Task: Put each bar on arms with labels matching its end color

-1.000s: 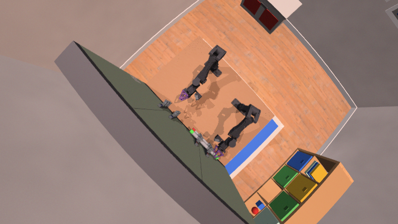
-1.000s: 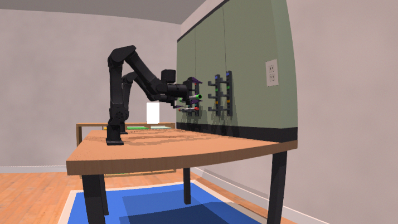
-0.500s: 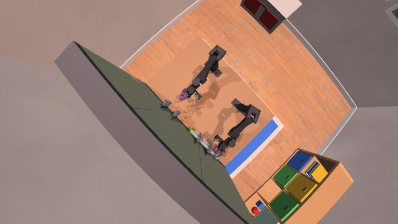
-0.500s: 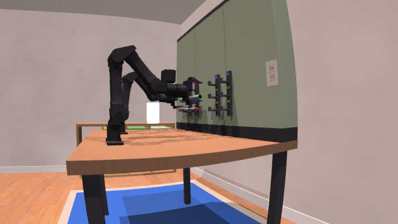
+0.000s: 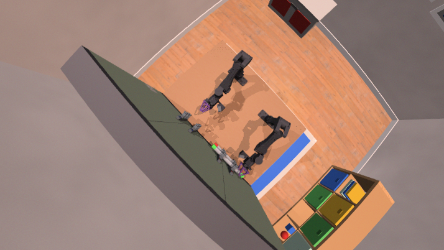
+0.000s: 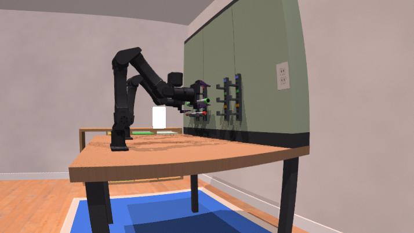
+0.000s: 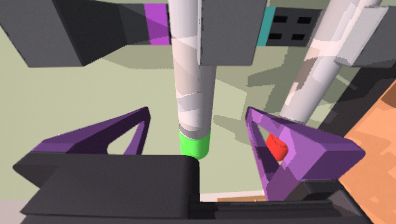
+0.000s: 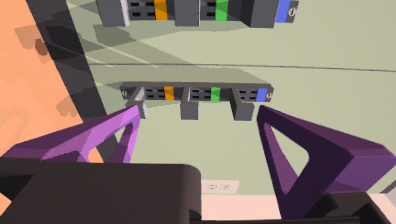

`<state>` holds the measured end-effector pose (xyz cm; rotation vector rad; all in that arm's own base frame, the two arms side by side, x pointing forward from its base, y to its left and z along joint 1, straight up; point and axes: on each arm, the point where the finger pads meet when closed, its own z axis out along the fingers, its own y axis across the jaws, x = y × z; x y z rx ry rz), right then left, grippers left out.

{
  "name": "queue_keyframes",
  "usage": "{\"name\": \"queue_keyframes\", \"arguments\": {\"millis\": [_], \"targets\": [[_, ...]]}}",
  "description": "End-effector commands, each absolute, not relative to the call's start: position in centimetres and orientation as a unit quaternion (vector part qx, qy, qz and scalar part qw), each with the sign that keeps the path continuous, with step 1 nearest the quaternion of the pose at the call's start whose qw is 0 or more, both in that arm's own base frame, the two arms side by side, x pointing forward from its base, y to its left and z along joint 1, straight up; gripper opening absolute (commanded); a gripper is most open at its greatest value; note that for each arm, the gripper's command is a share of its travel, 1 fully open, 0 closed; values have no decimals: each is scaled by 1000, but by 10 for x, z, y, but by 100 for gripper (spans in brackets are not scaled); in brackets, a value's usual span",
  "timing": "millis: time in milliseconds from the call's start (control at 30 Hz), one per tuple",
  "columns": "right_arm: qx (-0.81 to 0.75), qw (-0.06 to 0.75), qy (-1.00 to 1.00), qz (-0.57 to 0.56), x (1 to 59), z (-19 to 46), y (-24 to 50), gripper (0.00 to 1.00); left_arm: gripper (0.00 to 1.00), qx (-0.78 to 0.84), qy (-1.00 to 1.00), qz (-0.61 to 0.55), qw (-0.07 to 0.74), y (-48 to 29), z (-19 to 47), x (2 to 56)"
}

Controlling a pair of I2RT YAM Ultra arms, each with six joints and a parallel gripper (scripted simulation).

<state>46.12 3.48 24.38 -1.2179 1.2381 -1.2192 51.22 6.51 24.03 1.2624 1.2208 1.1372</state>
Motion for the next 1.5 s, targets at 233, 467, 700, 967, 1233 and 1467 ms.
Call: {"name": "queue_keyframes", "arguments": {"millis": [233, 467, 700, 967, 1233, 1467], "targets": [[-495, 495, 505, -505, 462, 248, 37, 100, 100, 513, 486, 486, 513, 61, 266, 516], [-495, 495, 505, -505, 462, 248, 37, 100, 100, 513, 486, 486, 513, 61, 267, 515], [-495, 495, 505, -505, 462, 248, 37, 100, 100, 513, 486, 486, 513, 60, 269, 515], [-495, 495, 505, -505, 462, 248, 37, 100, 100, 513, 486, 486, 513, 60, 270, 514], [-495, 495, 505, -505, 462, 248, 37, 100, 100, 513, 486, 486, 513, 60, 271, 514], [-495, 495, 505, -505, 462, 248, 37, 100, 100, 513, 486, 486, 513, 60, 272, 513]]}}
